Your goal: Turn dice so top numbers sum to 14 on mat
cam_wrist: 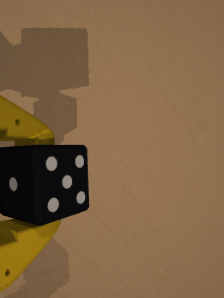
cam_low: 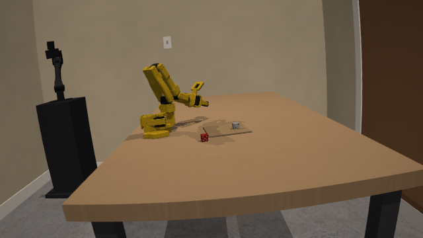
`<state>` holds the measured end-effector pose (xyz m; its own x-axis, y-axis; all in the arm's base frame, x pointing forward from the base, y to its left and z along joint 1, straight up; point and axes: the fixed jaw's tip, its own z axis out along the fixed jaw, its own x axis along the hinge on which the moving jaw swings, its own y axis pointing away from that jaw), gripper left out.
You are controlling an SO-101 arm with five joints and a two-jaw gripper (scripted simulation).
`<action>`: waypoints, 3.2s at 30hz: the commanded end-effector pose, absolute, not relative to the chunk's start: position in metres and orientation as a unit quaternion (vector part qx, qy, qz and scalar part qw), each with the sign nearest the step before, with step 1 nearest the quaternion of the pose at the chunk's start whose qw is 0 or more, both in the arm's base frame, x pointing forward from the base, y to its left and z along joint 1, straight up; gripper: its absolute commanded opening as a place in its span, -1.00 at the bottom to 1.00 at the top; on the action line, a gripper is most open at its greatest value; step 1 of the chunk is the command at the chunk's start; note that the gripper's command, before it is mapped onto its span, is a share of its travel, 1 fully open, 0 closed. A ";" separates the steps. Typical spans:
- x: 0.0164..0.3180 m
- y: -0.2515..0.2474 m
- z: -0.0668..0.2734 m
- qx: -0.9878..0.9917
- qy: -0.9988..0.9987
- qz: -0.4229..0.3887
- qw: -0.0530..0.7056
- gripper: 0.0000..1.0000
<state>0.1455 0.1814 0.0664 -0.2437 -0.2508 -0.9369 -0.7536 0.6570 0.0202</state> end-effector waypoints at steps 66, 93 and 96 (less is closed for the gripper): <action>0.143 0.183 0.051 -0.350 0.746 0.238 0.514 -1.00; 0.143 0.183 0.041 -0.350 0.746 0.238 0.514 -1.00; 0.143 0.183 0.039 -0.350 0.746 0.238 0.514 -1.00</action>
